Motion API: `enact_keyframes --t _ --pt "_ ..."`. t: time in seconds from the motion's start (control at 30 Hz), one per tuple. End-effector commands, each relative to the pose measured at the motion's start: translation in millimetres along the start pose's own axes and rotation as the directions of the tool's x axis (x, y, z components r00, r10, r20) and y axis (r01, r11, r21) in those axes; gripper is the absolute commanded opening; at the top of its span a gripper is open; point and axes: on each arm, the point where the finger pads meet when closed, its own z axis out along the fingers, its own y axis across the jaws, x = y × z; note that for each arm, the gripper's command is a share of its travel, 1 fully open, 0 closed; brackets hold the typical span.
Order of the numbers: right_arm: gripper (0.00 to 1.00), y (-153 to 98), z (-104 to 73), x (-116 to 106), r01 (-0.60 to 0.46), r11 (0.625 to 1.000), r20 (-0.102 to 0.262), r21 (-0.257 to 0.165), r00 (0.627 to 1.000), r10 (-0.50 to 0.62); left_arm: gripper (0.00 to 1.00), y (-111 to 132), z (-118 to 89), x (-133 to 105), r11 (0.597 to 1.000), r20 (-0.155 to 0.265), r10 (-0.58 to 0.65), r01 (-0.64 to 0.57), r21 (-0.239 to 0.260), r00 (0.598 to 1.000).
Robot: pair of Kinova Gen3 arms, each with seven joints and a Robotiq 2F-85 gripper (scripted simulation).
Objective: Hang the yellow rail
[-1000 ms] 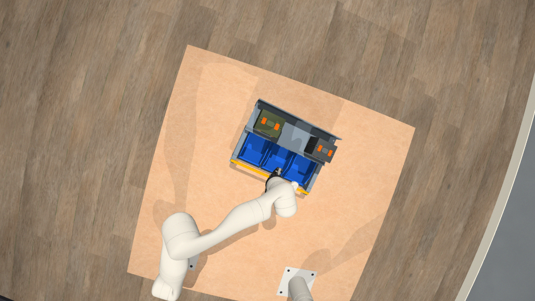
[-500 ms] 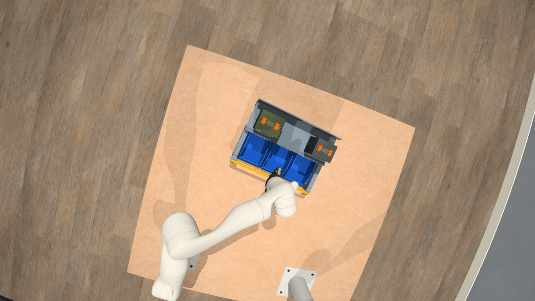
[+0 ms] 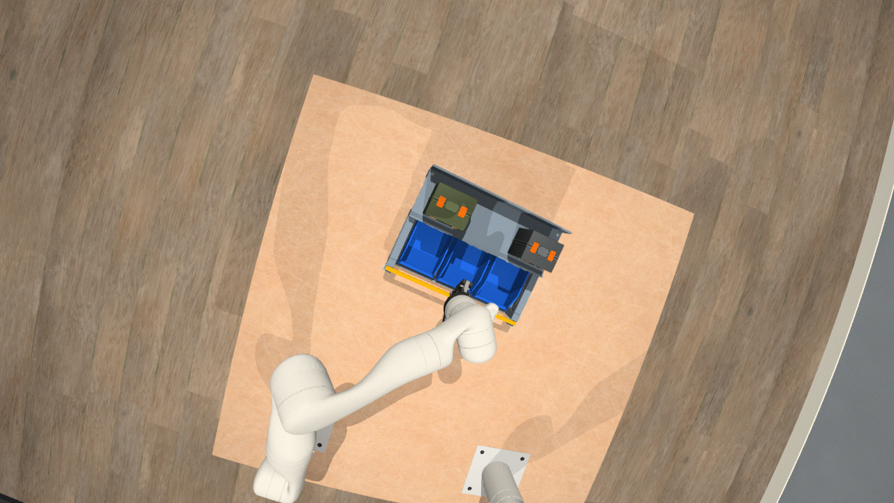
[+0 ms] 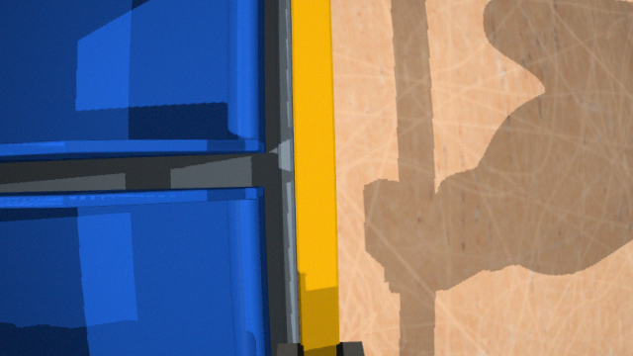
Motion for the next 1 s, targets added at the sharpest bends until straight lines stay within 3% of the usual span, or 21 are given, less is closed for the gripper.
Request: enact_keyframes --t 0.0,0.97 --pt "1.0 0.0 -0.6 -0.3 0.0 1.0 0.002 0.0 1.0 0.0 0.099 -0.5 -1.2 0.3 1.0 -0.001 0.0 0.0 0.002 1.0" --pt "1.0 0.0 -0.6 -0.3 0.0 1.0 0.002 0.0 1.0 0.0 0.099 -0.5 1.6 0.3 1.0 -0.001 0.0 0.0 0.002 1.0"
